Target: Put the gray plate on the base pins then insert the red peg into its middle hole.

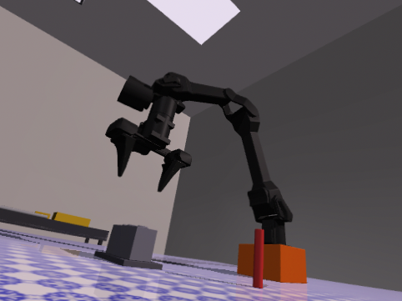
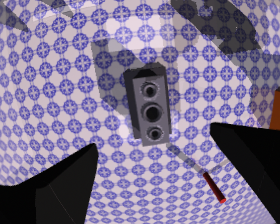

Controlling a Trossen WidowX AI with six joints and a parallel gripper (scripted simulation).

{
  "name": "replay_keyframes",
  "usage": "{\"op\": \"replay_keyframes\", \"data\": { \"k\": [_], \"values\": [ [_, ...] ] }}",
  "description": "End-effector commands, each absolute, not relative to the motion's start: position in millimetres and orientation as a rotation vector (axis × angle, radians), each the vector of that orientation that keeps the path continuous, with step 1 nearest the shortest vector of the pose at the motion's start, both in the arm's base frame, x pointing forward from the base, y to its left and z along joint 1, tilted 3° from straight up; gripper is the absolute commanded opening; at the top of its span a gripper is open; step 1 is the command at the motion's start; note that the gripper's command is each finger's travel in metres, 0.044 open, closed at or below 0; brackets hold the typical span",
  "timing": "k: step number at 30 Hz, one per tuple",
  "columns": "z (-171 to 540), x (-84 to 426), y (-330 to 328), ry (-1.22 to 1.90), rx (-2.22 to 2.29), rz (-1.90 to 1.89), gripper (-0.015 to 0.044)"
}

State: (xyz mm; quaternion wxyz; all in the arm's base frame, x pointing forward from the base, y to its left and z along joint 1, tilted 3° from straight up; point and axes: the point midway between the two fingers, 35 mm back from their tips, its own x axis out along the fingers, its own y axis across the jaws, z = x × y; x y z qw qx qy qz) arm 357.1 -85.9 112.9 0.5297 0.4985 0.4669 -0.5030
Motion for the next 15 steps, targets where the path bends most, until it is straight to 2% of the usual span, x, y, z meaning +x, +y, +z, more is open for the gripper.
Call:
{"op": "replay_keyframes", "data": {
  "k": [1,7,15],
  "values": [
    [120,354,-85,1.131,1.191,-1.214,0.0440],
    [120,352,-73,1.142,1.178,-1.200,0.0440],
    [116,298,50,1.258,1.010,-1.032,0.0440]
  ]
}}
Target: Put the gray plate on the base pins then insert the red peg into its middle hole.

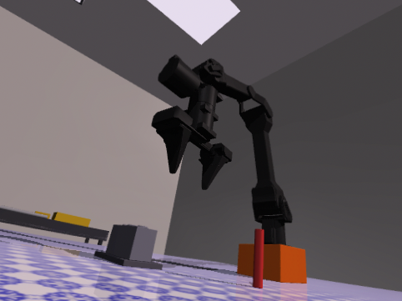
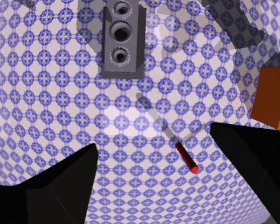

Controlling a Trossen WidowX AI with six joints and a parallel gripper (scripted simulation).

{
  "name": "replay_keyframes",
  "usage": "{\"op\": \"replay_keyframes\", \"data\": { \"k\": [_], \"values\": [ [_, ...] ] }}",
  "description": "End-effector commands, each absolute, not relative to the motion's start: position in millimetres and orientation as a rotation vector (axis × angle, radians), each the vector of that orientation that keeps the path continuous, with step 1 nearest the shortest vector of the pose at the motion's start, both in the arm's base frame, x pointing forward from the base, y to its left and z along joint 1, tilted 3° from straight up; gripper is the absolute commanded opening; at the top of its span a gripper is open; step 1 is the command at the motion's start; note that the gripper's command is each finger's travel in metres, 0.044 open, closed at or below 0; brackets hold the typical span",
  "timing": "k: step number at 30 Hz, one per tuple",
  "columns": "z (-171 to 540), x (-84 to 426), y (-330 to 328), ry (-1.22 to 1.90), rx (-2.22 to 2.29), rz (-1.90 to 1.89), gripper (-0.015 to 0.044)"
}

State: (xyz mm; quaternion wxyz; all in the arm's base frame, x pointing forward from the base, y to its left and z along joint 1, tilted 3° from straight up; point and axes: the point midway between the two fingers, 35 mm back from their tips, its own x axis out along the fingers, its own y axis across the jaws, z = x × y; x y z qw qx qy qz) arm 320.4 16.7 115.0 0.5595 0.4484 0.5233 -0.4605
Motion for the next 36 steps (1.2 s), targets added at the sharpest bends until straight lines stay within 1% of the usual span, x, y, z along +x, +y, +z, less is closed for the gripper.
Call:
{"op": "replay_keyframes", "data": {
  "k": [1,5,7,10,14,36],
  "values": [
    [114,288,62,1.271,0.988,-1.011,0.0440],
    [108,245,102,1.318,0.902,-0.930,0.0440],
    [107,237,107,1.326,0.887,-0.916,0.0440],
    [104,238,107,1.325,0.887,-0.916,0.0440],
    [74,238,106,1.325,0.887,-0.917,0.0440],
    [39,241,106,1.325,0.887,-0.917,0.0440]
  ]
}}
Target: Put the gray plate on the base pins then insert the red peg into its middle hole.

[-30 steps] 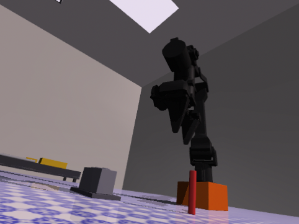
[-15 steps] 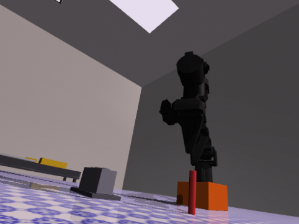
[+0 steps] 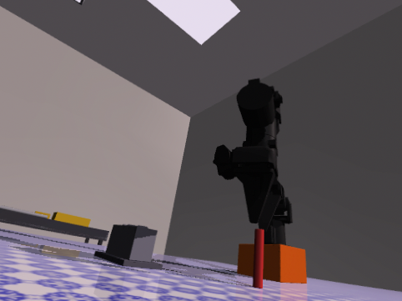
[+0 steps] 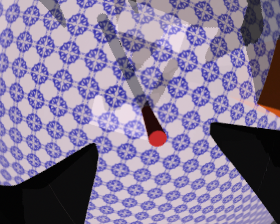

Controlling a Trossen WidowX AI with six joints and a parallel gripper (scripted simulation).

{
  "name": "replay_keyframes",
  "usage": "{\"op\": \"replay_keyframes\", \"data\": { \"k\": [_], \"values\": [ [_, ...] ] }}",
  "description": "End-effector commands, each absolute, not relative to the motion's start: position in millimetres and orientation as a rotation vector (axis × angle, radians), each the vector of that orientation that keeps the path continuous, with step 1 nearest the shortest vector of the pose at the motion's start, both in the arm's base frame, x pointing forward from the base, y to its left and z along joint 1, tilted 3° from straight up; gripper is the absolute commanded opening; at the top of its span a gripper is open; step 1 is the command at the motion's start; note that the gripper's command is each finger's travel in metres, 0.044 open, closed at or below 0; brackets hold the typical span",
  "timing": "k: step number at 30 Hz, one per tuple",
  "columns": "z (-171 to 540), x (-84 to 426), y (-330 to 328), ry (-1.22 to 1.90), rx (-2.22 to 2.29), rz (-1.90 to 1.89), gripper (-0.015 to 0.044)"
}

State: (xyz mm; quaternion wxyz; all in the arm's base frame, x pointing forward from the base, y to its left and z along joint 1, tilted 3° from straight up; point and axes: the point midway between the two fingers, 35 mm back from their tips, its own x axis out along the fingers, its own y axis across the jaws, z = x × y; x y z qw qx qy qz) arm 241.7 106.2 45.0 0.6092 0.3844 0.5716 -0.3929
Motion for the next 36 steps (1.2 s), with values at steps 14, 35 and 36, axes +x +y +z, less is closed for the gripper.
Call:
{"op": "replay_keyframes", "data": {
  "k": [14,35,36],
  "values": [
    [16,241,105,1.325,0.887,-0.917,0.0440],
    [4,241,105,1.325,0.887,-0.917,0.0125],
    [4,241,105,1.325,0.887,-0.917,0.0099]
  ]
}}
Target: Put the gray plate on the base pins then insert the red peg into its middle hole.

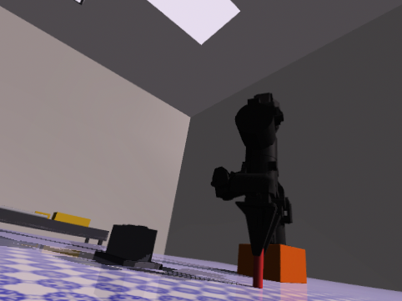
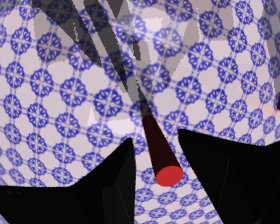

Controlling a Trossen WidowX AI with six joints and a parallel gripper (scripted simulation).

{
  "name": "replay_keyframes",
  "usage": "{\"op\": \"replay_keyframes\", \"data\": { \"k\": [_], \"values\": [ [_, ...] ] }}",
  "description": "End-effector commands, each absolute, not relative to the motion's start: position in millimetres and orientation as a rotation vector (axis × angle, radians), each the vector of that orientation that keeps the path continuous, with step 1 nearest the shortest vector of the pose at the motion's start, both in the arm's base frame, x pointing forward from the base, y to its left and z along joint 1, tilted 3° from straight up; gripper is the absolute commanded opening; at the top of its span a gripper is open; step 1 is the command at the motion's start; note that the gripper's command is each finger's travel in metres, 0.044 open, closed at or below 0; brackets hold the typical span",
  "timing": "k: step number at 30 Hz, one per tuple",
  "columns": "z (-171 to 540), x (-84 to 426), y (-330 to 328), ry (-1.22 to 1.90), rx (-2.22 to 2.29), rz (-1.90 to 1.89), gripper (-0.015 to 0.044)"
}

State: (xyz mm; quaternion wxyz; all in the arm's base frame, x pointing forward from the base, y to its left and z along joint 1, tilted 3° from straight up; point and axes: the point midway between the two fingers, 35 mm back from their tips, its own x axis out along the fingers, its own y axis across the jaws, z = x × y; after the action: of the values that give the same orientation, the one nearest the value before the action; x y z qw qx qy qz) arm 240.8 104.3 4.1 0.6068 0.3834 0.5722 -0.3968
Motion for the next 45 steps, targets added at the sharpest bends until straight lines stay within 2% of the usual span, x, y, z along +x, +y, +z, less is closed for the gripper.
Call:
{"op": "replay_keyframes", "data": {
  "k": [1,2,9,39,45],
  "values": [
    [4,241,105,1.325,0.887,-0.917,0.0072],
    [4,241,105,1.325,0.887,-0.917,0.0046],
    [4,241,105,1.325,0.887,-0.917,0.0000],
    [85,246,111,1.325,0.888,-0.916,0.0000],
    [76,255,102,1.326,0.876,-0.919,0.0000]
  ]
}}
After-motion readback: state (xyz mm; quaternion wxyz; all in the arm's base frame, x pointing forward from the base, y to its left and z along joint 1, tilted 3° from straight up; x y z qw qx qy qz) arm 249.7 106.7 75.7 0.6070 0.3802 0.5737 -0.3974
